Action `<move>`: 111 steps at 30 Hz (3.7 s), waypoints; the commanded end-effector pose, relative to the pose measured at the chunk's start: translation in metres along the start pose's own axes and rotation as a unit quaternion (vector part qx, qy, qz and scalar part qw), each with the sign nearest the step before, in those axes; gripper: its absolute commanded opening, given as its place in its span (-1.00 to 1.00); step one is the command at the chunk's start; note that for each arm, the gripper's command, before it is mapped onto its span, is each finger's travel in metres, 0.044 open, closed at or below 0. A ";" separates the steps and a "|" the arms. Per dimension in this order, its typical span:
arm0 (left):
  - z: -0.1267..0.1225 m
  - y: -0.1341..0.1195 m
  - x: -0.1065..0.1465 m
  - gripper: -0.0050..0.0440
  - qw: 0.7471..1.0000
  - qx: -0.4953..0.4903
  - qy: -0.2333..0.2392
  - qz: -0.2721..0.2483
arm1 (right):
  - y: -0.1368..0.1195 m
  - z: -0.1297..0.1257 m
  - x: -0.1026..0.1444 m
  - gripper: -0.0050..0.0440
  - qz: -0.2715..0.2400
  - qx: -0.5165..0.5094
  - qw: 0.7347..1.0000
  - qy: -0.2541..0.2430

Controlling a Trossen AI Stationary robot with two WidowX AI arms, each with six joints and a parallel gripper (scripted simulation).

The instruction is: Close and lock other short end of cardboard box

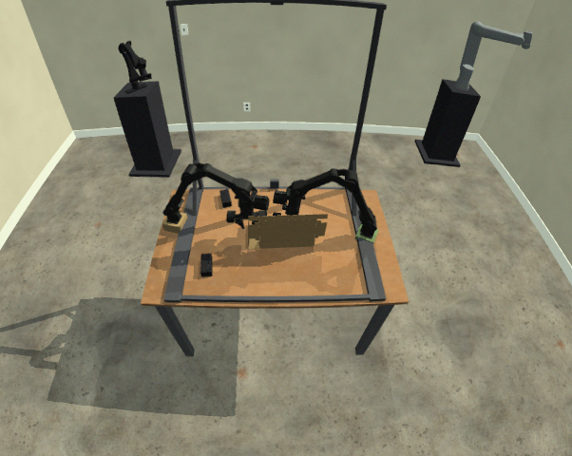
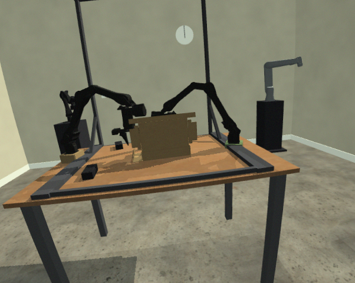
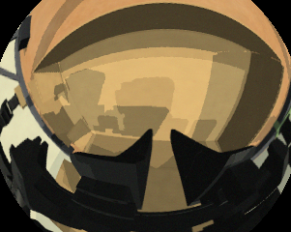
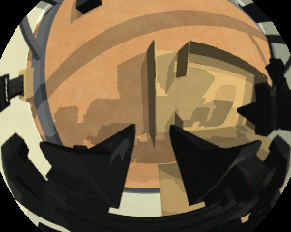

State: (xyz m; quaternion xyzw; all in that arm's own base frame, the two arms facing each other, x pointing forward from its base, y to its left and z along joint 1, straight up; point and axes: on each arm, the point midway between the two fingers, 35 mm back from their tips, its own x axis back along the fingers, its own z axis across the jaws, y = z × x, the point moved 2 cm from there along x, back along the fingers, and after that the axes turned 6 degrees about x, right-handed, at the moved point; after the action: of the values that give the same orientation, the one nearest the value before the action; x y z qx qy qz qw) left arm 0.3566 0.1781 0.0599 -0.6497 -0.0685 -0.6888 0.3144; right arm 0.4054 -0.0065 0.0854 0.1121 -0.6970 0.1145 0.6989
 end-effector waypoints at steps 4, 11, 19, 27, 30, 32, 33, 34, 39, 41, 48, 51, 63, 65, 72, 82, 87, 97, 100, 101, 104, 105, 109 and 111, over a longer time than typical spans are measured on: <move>0.005 -0.002 0.004 -0.37 1.000 0.010 0.006 0.002 | -0.001 -0.002 0.009 -0.06 0.005 0.002 1.000 -0.011; 0.003 0.002 -0.007 -0.37 1.000 0.010 0.006 0.002 | -0.001 -0.002 0.009 -0.06 0.005 0.002 1.000 -0.011; 0.002 0.005 -0.017 -0.37 1.000 0.010 0.006 0.002 | -0.001 -0.002 0.009 -0.06 0.005 0.002 1.000 -0.011; -0.001 0.009 -0.029 -0.37 1.000 0.010 0.006 0.002 | -0.001 -0.002 0.009 -0.06 0.005 0.002 1.000 -0.011; -0.001 0.011 -0.034 -0.37 1.000 0.010 0.006 0.002 | -0.001 -0.002 0.009 -0.06 0.005 0.002 1.000 -0.011; -0.002 0.012 -0.037 -0.37 1.000 0.010 0.006 0.002 | -0.001 -0.002 0.009 -0.06 0.005 0.002 1.000 -0.011; -0.003 0.012 -0.036 -0.37 1.000 0.009 0.000 0.002 | -0.001 -0.002 0.009 -0.06 0.005 0.002 1.000 -0.011; -0.004 0.012 -0.037 -0.37 1.000 0.009 0.001 0.002 | -0.001 -0.002 0.009 -0.06 0.005 0.002 1.000 -0.011; -0.008 0.015 -0.041 -0.37 1.000 0.007 0.001 0.000 | -0.001 -0.002 0.009 -0.06 0.005 0.002 1.000 -0.011; -0.013 0.019 -0.046 -0.37 1.000 0.005 -0.003 0.000 | -0.001 -0.002 0.009 -0.06 0.005 0.002 1.000 -0.011; -0.036 0.027 -0.063 -0.37 1.000 0.004 -0.005 0.000 | -0.001 -0.002 0.009 -0.06 0.005 0.002 1.000 -0.011; -0.032 0.026 -0.061 -0.37 1.000 0.006 0.000 0.001 | -0.001 -0.002 0.009 -0.06 0.005 0.002 1.000 -0.011; 0.001 0.015 -0.044 -0.37 1.000 0.014 0.023 0.004 | 0.001 0.006 0.009 -0.06 0.005 0.002 1.000 -0.011; 0.001 0.015 -0.044 -0.37 1.000 0.014 0.023 0.004 | 0.001 0.007 0.009 -0.06 0.005 0.002 1.000 -0.011; 0.001 0.015 -0.043 -0.37 1.000 0.013 0.023 0.004 | 0.002 0.009 0.009 -0.06 0.005 0.003 1.000 -0.011; 0.001 0.015 -0.043 -0.37 1.000 0.013 0.023 0.004 | 0.002 0.009 0.009 -0.06 0.005 0.003 1.000 -0.011; 0.001 0.015 -0.043 -0.37 1.000 0.013 0.023 0.004 | 0.002 0.009 0.008 -0.06 0.005 0.003 1.000 -0.011; 0.001 0.015 -0.043 -0.37 1.000 0.013 0.023 0.004 | 0.001 0.007 -0.007 -0.06 0.005 0.003 1.000 -0.011; 0.001 0.015 -0.043 -0.37 1.000 0.013 0.023 0.004 | 0.001 0.007 -0.012 -0.06 0.005 0.003 1.000 -0.011; 0.001 0.015 -0.043 -0.37 1.000 0.013 0.023 0.004 | 0.001 0.007 -0.014 -0.06 0.005 0.003 1.000 -0.011; 0.001 0.015 -0.043 -0.37 1.000 0.013 0.023 0.004 | 0.001 0.007 -0.015 -0.06 0.005 0.003 1.000 -0.011; 0.001 0.015 -0.043 -0.37 1.000 0.013 0.023 0.004 | 0.001 0.007 -0.017 -0.06 0.005 0.002 1.000 -0.011; 0.001 0.015 -0.043 -0.37 1.000 0.013 0.023 0.004 | 0.001 0.006 -0.024 -0.06 0.005 0.002 1.000 -0.011; 0.001 0.015 -0.043 -0.37 1.000 0.013 0.023 0.004 | 0.001 0.006 -0.027 -0.06 0.005 0.002 1.000 -0.011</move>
State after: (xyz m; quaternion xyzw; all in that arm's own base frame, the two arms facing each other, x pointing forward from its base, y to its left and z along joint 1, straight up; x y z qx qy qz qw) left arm 0.3672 0.1845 0.0305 -0.6139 -0.0631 -0.7113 0.3366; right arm 0.3979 -0.0072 0.0594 0.1115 -0.7002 0.1151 0.6958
